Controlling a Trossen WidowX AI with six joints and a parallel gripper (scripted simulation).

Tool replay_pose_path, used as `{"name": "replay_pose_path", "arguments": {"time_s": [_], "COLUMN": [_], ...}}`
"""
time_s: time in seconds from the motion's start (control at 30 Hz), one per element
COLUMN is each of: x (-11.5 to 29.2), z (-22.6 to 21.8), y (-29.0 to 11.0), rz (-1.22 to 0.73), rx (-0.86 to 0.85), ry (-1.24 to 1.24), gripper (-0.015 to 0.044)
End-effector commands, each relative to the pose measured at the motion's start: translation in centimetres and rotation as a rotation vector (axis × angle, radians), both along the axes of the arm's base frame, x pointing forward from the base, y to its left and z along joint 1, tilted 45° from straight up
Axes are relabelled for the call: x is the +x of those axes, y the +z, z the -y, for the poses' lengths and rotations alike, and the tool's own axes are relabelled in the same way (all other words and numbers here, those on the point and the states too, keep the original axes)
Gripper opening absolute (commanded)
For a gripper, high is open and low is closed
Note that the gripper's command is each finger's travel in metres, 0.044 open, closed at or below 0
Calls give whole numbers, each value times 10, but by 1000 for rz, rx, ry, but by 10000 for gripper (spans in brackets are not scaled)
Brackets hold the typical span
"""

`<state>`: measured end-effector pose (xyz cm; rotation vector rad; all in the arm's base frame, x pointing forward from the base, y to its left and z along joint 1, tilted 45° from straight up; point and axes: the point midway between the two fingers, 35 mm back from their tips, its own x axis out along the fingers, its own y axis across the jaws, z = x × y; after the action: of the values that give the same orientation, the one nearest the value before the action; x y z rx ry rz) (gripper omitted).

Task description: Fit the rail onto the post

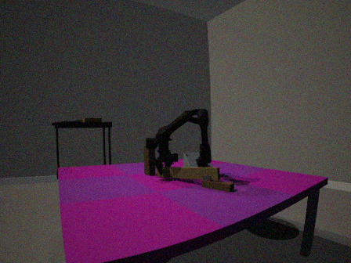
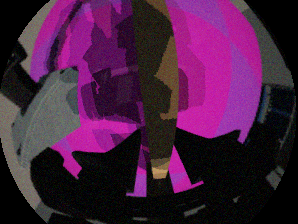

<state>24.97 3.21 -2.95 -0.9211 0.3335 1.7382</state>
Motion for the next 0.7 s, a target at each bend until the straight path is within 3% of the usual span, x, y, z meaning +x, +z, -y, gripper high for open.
{"name": "replay_pose_path", "arguments": {"time_s": [0.0, 0.07, 0.3, 0.67], "x": [0, 0, 0, 0], "z": [-1, -1, -1, -1], "y": [0, 0, 0, 0], "rz": [-3, -3, -3, -3], "rx": [3, 3, 3, 3], "ry": [-6, -6, -6, -6], "gripper": [99, 46, 0, 0]}}
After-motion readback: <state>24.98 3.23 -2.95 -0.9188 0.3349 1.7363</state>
